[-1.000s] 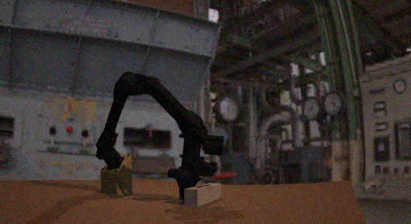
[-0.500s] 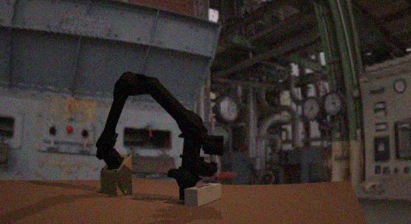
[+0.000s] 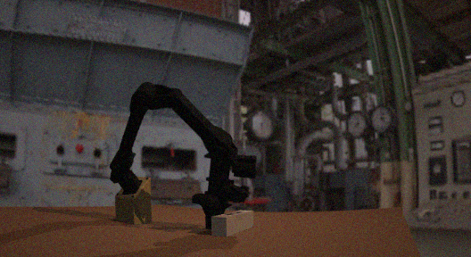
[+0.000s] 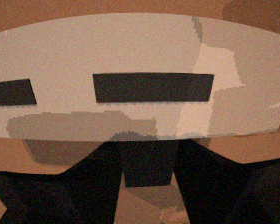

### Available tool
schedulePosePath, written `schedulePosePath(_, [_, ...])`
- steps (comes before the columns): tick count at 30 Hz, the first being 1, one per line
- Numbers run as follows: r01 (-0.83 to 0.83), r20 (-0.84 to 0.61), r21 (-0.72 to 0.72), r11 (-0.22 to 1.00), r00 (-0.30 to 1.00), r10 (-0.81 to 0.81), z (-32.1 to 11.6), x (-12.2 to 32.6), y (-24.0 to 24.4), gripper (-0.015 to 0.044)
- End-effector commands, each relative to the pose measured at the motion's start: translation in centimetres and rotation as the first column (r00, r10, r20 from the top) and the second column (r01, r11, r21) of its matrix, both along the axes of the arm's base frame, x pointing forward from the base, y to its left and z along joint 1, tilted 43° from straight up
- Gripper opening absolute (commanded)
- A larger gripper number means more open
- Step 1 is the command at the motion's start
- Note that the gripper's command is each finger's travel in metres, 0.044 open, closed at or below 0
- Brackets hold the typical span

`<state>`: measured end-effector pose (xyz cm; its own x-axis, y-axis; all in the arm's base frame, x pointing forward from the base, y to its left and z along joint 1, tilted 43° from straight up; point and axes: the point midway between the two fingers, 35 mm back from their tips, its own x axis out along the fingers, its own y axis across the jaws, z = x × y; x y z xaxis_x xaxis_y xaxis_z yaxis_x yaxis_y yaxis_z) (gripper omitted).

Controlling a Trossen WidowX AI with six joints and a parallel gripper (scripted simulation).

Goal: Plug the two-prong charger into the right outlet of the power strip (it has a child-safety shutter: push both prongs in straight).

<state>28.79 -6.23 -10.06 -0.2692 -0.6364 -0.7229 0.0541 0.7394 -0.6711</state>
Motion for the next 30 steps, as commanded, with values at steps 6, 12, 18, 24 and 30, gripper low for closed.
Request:
schedulePosePath(6, [0.0,0.001,0.0,1.0,1.0,0.0,0.02,0.05,0.01,0.0])
schedulePosePath(12, [0.0,0.001,0.0,1.0,1.0,0.0,0.02,0.05,0.01,0.0105])
schedulePosePath(18, [0.0,0.001,0.0,1.0,1.0,0.0,0.02,0.05,0.01,0.0263])
schedulePosePath(24, [0.0,0.001,0.0,1.0,1.0,0.0,0.02,0.05,0.01,0.042])
schedulePosePath(30, [-0.001,0.004,-0.001,1.0,1.0,0.001,0.02,-0.06,0.03,0.044])
